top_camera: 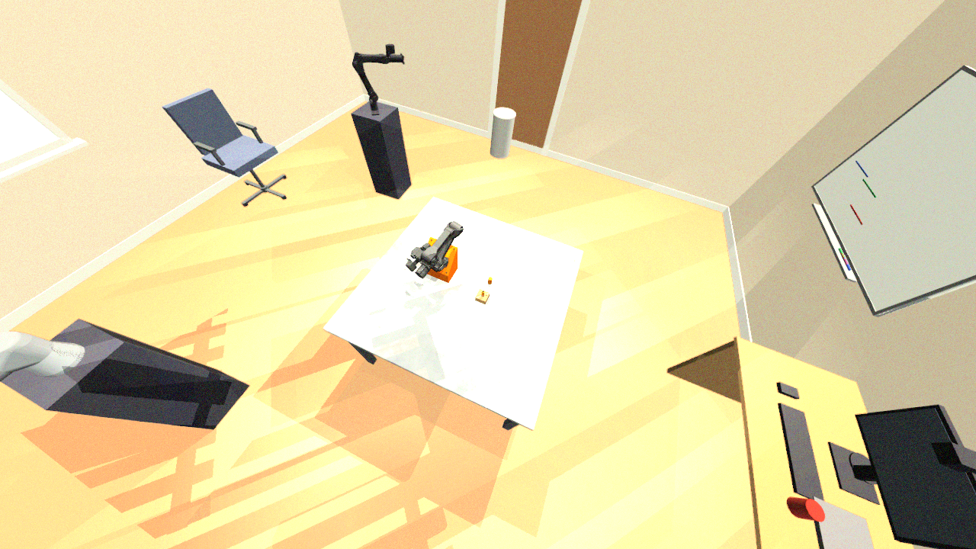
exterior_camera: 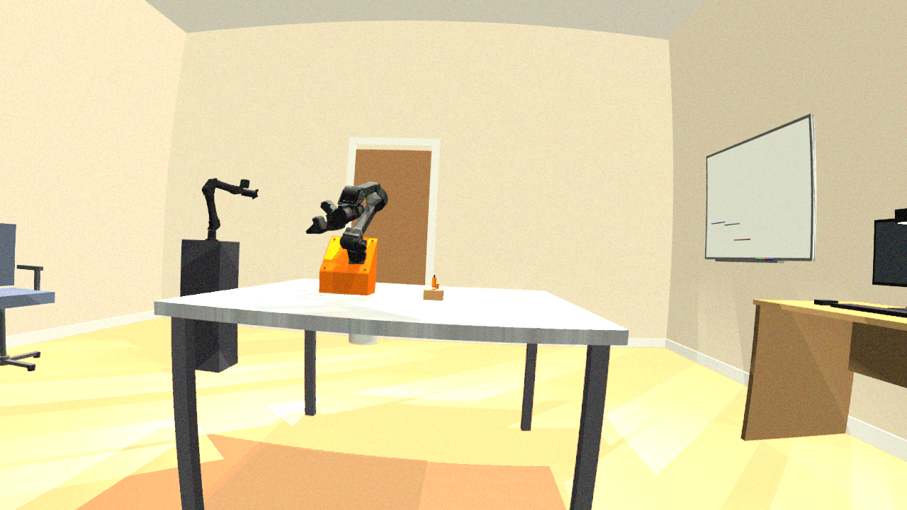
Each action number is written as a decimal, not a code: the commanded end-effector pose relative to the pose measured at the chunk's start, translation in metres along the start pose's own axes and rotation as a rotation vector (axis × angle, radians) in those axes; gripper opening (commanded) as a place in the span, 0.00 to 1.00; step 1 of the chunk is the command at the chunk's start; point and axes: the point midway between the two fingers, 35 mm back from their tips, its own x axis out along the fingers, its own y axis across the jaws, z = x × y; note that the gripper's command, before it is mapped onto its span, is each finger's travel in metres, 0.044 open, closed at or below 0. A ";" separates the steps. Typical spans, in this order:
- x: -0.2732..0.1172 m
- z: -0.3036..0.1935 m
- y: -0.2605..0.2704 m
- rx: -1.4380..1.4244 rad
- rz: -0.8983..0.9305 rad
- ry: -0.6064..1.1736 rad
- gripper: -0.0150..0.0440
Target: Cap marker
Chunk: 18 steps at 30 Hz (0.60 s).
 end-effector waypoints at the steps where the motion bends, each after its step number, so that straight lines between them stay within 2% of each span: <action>1: 0.000 -0.002 0.000 -0.009 -0.005 0.010 0.89; 3: 0.001 -0.016 0.002 -0.100 -0.032 0.088 0.80; 6: -0.004 -0.025 0.028 -0.349 0.039 0.169 0.67; 13: -0.030 -0.068 0.083 -0.910 0.260 0.324 0.65; 18: -0.053 -0.096 0.102 -1.190 0.391 0.370 0.65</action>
